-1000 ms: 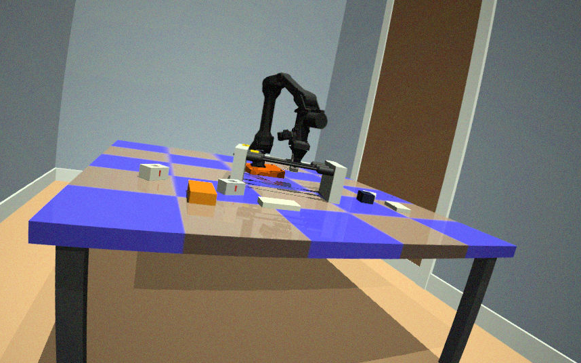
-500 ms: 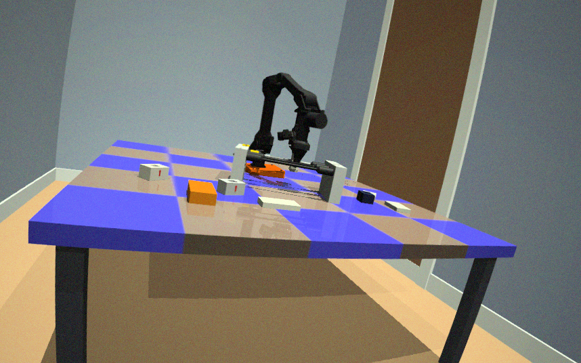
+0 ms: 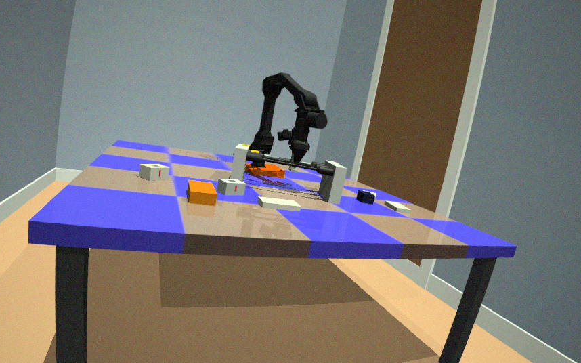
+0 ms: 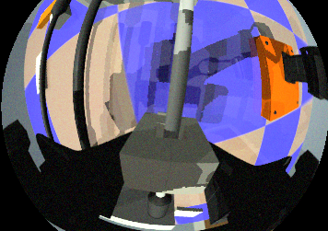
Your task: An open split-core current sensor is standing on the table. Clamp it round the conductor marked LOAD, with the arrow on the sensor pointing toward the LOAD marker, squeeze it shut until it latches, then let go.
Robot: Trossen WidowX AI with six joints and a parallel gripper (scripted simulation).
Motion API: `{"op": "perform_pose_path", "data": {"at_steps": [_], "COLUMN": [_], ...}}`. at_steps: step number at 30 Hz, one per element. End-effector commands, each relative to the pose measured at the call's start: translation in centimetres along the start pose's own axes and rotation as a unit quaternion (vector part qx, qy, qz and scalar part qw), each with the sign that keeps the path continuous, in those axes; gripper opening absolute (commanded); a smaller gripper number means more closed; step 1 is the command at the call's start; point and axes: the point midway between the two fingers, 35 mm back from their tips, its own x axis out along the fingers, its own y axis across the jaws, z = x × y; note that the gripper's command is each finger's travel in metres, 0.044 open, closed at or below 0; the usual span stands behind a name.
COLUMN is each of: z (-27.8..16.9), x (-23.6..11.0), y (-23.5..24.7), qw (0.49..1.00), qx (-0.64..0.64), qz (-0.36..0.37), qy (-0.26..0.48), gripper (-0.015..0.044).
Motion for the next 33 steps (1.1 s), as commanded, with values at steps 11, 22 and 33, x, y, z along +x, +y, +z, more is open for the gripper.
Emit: {"op": "perform_pose_path", "data": {"at_steps": [11,22,33], "z": [0.01,0.01,0.01], "x": [0.09,0.09,0.09], "y": [-0.03,-0.03,-0.03], "qw": [1.0,1.0,1.0], "qx": [0.0,0.0,0.0], "qz": [0.0,0.0,0.0], "qy": [0.0,0.0,0.0], "gripper": [0.0184,0.026,0.026]}}
